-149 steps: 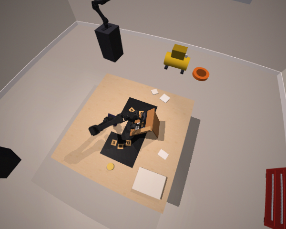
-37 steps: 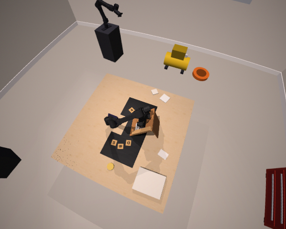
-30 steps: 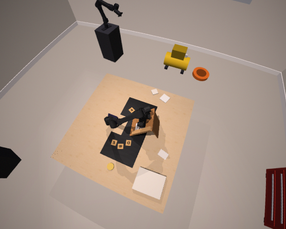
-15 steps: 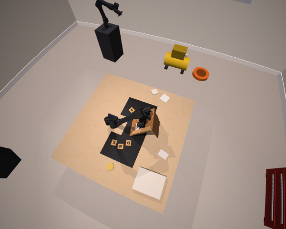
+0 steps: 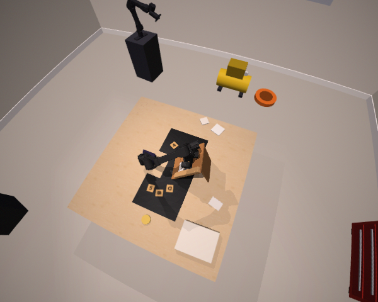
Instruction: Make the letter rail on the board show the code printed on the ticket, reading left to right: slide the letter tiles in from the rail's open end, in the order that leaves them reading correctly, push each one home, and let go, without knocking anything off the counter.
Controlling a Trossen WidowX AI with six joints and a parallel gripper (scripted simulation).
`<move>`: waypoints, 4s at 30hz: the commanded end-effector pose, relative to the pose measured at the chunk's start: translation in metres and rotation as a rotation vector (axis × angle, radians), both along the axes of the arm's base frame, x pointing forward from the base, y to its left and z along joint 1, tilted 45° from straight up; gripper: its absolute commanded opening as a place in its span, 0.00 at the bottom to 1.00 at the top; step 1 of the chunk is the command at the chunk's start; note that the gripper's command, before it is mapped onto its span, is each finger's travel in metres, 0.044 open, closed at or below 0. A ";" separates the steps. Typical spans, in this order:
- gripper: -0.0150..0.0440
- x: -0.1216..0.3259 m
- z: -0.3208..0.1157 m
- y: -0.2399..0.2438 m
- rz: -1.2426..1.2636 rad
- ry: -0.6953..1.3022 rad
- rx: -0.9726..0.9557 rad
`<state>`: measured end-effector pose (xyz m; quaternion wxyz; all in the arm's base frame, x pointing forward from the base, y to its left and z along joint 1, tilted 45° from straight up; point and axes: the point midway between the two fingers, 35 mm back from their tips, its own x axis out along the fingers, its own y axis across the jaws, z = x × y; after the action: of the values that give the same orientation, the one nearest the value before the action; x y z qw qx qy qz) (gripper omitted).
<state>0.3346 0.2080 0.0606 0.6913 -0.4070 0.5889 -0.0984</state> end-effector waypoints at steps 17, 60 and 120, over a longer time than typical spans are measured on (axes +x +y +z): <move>0.25 0.003 0.004 -0.006 0.002 -0.001 -0.006; 0.74 -0.074 0.087 0.045 0.892 0.364 -0.139; 0.83 -0.038 0.071 -0.260 -1.181 -0.905 0.253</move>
<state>0.3148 -0.0228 0.1435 0.7800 0.0747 0.4198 -0.4580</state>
